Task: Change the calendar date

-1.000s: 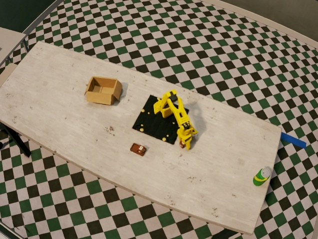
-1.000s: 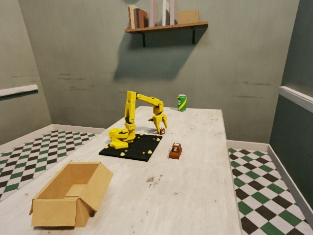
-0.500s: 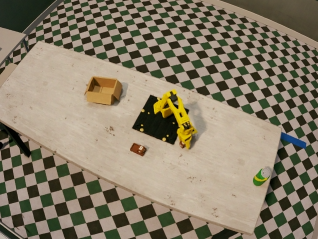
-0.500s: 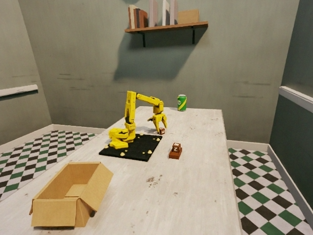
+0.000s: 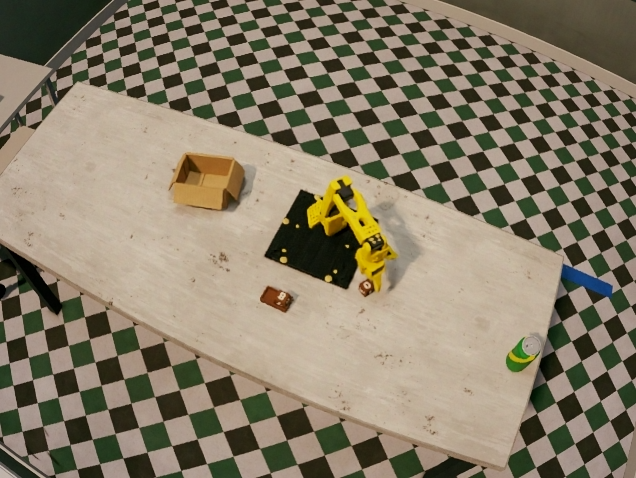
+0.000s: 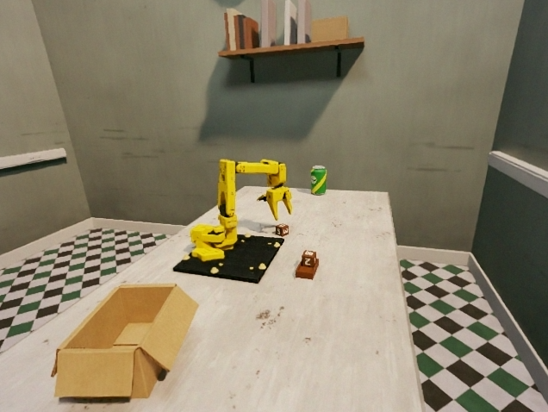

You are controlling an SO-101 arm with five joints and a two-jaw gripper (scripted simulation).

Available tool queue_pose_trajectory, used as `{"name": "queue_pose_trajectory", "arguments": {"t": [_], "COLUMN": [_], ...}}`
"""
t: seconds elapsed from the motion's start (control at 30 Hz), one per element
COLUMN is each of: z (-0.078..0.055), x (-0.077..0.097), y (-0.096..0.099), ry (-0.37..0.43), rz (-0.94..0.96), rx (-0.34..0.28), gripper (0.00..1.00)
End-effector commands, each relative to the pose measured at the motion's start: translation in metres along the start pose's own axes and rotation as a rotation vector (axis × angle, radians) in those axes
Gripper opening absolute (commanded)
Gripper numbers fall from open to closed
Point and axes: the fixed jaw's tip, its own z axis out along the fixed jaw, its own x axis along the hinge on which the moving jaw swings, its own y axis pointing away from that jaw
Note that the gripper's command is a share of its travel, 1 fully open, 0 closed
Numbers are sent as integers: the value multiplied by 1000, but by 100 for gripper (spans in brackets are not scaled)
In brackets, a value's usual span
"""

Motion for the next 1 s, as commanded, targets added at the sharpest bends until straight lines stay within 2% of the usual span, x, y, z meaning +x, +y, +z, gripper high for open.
{"name": "queue_pose_trajectory", "arguments": {"t": [0.0,0.83,0.97], "z": [-13,-15,-18], "x": [-2,-2,-1], "y": [-2,-1,-2], "ry": [1,1,3], "rz": [-1,-1,-1], "rx": [24,24,41], "gripper": [36,36,36]}}
